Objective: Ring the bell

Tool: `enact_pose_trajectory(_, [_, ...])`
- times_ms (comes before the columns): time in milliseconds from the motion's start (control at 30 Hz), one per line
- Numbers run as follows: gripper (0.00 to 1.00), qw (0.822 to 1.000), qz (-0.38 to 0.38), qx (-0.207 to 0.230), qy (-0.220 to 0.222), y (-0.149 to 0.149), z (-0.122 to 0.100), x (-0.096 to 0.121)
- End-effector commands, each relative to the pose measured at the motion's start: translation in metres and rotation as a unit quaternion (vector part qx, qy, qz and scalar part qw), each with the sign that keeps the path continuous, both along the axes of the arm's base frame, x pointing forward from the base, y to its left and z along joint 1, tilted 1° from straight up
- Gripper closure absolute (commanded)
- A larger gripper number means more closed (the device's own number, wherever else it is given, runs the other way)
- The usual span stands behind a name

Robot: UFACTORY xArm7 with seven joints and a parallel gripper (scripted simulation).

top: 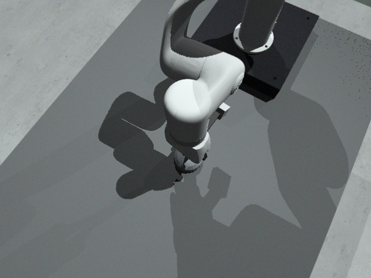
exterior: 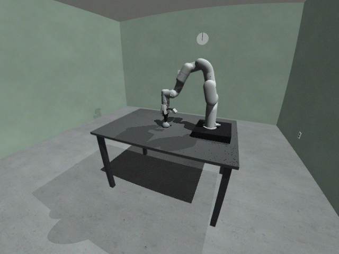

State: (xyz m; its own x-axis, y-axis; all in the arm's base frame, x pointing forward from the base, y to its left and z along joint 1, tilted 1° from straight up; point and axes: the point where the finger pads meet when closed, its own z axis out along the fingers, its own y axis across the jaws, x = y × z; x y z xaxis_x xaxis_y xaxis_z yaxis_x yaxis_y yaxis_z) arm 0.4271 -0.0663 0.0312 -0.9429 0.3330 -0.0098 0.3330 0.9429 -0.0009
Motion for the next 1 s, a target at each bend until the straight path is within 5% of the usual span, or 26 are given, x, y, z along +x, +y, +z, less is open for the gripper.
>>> enact_pose_trajectory(0, [1.0,1.0,0.0,0.0,-0.002,-0.0003,0.0012,0.0017])
enact_pose_trajectory(967, [1.0,1.0,0.0,0.0,-0.002,-0.0003,-0.0023,0.0017])
